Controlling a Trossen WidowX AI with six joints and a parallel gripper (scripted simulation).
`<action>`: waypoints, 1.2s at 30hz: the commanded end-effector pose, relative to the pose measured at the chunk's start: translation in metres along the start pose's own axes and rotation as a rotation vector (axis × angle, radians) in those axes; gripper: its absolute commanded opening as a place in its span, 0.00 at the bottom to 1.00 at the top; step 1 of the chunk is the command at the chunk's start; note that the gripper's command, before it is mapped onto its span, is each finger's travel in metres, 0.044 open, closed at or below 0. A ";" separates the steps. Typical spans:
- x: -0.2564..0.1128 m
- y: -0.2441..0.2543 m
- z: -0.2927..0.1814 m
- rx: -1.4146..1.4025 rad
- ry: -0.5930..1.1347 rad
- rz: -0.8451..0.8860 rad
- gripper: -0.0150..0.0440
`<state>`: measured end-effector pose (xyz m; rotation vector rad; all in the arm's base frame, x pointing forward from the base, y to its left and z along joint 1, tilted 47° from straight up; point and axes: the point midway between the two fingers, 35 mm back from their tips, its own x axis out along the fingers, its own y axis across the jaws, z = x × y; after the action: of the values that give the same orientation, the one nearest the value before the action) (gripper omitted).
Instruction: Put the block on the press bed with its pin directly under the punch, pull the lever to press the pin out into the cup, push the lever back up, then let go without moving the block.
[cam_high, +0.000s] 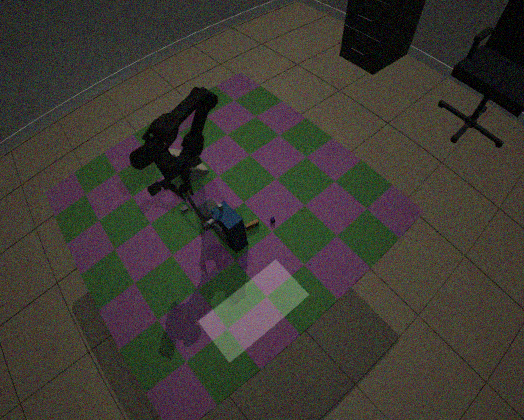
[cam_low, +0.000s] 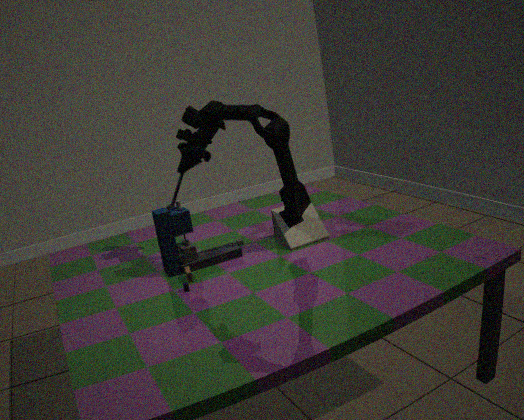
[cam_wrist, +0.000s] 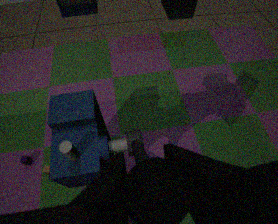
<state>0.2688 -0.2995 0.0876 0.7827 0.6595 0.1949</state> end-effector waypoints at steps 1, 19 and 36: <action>-0.001 0.000 -0.006 0.011 0.012 -0.005 0.25; -0.003 0.000 -0.015 0.011 0.012 -0.006 0.25; -0.005 0.000 -0.023 0.011 0.013 -0.006 0.25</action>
<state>0.2571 -0.2923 0.0818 0.7789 0.6552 0.1951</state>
